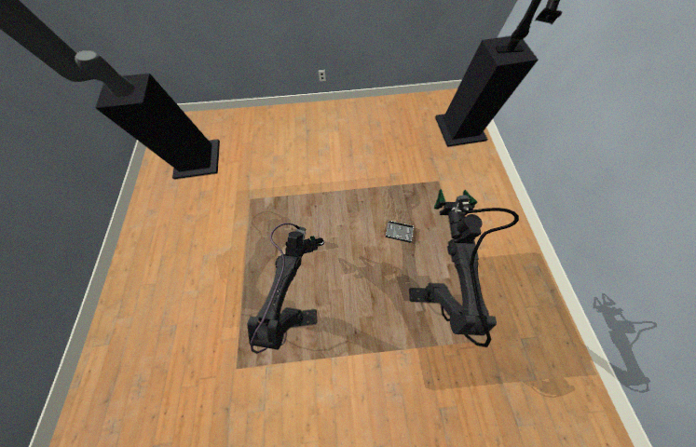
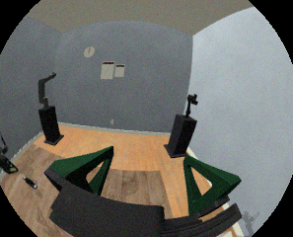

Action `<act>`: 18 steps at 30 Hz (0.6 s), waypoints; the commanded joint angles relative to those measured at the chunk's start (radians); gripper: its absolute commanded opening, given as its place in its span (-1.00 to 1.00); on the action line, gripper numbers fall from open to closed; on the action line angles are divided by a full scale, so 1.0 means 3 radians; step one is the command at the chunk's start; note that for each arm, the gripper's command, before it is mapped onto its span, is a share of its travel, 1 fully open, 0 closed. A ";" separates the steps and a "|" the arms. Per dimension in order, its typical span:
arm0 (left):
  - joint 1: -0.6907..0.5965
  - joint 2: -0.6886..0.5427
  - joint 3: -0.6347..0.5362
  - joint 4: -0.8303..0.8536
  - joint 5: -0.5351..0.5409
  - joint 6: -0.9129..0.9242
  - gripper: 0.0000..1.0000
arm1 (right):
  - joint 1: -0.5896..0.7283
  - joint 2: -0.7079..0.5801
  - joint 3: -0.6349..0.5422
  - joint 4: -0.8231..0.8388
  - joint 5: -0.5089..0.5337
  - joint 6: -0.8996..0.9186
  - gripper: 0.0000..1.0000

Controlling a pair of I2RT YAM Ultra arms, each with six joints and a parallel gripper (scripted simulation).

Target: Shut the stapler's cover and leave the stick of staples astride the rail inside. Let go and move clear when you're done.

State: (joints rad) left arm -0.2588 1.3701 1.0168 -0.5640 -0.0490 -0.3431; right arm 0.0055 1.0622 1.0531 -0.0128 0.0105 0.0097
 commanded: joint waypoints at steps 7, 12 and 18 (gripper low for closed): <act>0.0200 -0.0843 0.0006 0.0680 -0.0306 0.0629 1.00 | -0.0036 -0.0087 -0.0038 0.0057 -0.0031 -0.0033 1.00; 0.0408 -0.1171 0.0102 0.1117 -0.0196 0.0961 1.00 | -0.0036 -0.0087 -0.0038 0.0057 -0.0031 -0.0033 1.00; 0.0692 -0.1192 0.0089 0.1696 0.0048 0.1160 1.00 | -0.0036 -0.0087 -0.0038 0.0057 -0.0031 -0.0033 1.00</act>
State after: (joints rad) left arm -0.0799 1.0187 1.0149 -0.1791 -0.0837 -0.0498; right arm 0.0055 1.0622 1.0531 -0.0124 0.0101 0.0097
